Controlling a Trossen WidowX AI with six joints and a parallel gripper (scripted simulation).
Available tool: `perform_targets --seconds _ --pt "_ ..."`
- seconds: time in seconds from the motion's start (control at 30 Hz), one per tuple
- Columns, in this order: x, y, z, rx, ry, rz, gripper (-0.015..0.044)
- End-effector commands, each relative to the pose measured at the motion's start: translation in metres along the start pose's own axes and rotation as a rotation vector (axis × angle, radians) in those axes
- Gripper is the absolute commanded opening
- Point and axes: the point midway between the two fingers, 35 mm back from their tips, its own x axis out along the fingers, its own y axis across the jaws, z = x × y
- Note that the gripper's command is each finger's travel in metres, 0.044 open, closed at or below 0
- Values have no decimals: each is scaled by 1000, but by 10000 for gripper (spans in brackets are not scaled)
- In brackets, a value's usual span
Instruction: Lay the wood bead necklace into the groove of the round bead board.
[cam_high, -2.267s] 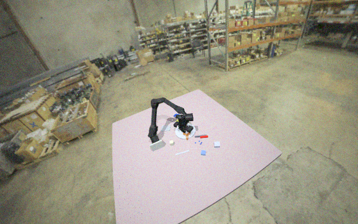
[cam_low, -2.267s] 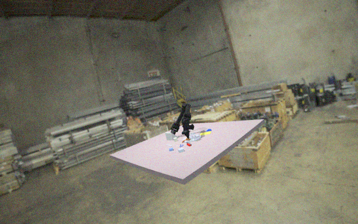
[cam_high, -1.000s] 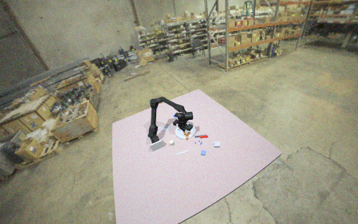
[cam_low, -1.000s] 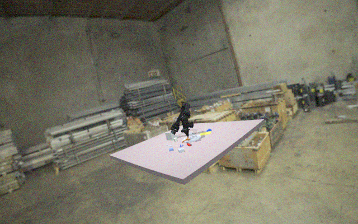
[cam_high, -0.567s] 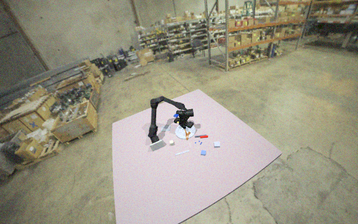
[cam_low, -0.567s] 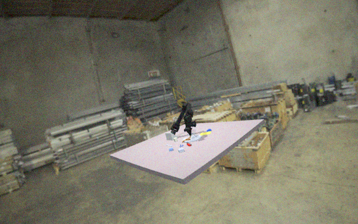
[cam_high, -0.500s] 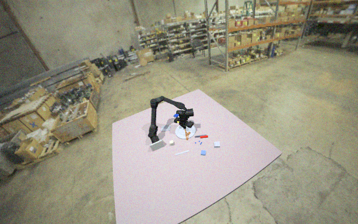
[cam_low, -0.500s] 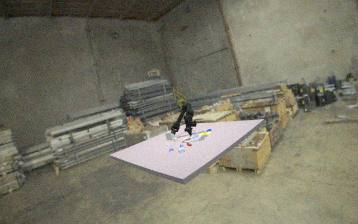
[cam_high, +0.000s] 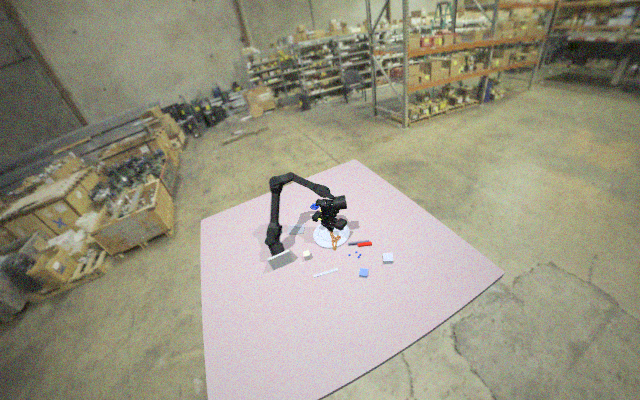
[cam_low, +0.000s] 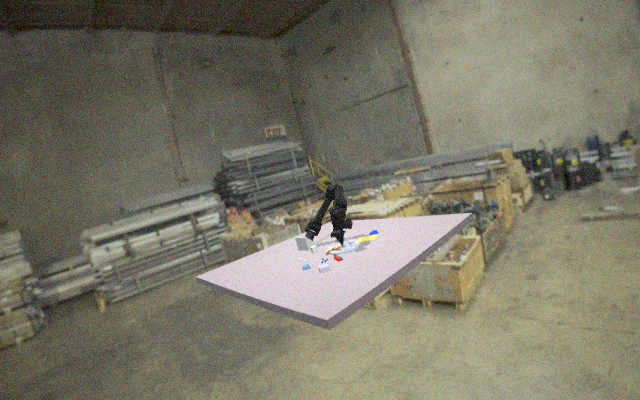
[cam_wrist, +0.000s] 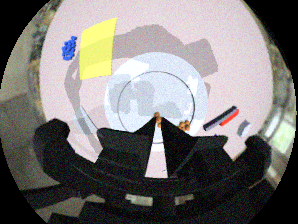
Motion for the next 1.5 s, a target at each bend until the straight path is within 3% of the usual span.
perform_targets --seconds 0.0,0.37,0.93,1.47 --pt "8 3 0 3 1 12 0" --pt "8 3 0 3 1 12 0" --pt "-6 1 0 3 1 7 440" --pt "-17 2 -1 3 2 11 440"
